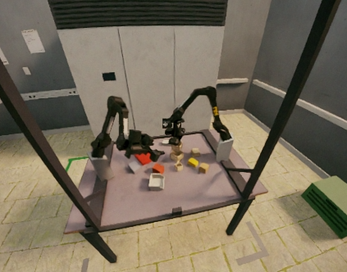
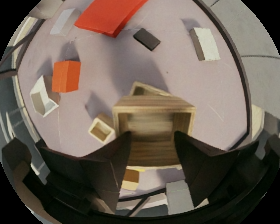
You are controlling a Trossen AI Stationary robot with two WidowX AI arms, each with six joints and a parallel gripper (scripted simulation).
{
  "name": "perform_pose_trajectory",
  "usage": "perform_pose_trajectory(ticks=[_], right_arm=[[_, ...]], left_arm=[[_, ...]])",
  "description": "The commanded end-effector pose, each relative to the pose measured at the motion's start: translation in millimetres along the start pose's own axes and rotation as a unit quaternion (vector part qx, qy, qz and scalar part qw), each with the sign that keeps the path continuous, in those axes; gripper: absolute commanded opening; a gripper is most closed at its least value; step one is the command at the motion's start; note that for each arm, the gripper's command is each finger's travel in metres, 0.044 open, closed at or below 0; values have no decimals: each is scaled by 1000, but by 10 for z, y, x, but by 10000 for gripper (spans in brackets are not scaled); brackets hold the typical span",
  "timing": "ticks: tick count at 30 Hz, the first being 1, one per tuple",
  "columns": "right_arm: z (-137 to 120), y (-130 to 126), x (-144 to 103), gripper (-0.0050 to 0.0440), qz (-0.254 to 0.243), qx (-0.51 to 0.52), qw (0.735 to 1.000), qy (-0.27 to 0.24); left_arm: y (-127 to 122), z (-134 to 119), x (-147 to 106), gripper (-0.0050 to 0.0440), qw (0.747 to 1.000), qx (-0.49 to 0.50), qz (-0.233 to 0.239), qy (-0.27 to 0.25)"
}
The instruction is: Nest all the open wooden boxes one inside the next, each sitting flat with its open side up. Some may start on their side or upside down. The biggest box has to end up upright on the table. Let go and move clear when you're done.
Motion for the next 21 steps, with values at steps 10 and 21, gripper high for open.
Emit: perform_pose_trajectory(ticks=[10,21], right_arm=[[29,13,-72,282,6,3,1000,-11],[29,13,-72,282,7,116,993,-10]], left_arm=[[57,-18,-114,400,999,-31,17,-3],[59,23,-103,400,999,-42,18,-5]])
Point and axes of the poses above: on each arm, the point midway between the two fingers, 35 mm back from their tips, its own x axis out along the fingers, its own y axis across the jaws, z = x × y, the point moved 6 cm from there along -x, back along the fingers, and after that the axes turned 5 degrees about x, right-handed, at the moved point
